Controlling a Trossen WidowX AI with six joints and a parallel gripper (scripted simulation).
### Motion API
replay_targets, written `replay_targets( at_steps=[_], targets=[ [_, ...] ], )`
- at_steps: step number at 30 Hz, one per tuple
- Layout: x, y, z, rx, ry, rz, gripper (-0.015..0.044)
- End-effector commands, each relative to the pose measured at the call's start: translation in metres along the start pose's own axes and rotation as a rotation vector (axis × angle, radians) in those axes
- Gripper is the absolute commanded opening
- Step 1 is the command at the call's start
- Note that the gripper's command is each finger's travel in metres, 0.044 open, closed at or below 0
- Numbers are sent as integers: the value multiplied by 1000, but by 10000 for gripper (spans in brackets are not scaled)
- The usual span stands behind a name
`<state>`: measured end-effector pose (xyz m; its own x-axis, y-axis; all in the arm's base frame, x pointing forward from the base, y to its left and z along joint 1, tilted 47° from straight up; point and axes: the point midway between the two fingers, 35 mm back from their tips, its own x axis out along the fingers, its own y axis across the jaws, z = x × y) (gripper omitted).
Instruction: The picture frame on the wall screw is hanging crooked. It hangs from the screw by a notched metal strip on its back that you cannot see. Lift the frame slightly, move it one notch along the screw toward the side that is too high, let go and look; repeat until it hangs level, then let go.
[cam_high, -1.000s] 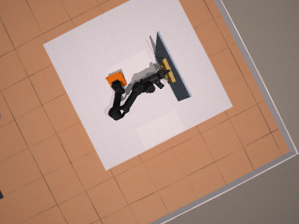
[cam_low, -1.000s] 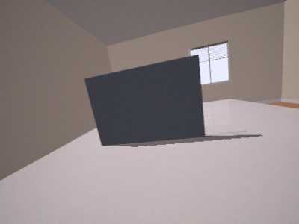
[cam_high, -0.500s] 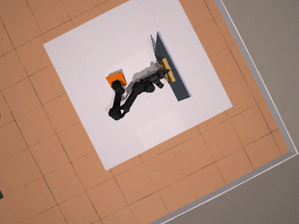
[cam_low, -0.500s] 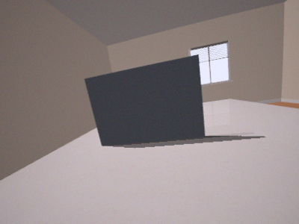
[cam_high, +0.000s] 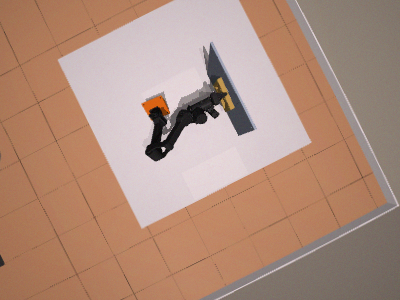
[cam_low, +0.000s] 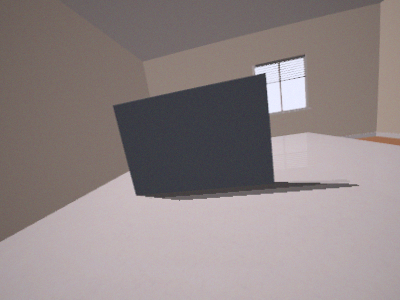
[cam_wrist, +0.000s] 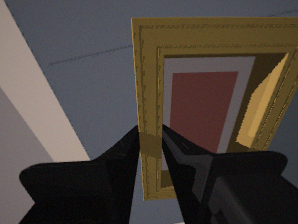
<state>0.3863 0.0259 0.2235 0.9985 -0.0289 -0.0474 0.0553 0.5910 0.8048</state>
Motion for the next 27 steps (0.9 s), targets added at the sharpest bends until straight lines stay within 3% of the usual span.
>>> replay_targets(
  at_steps=[1, 27],
  targets=[
    [0, 0, 0, 0, 2, 7, 0],
    [0, -5, 1, -4, 0, 1, 0]
  ],
)
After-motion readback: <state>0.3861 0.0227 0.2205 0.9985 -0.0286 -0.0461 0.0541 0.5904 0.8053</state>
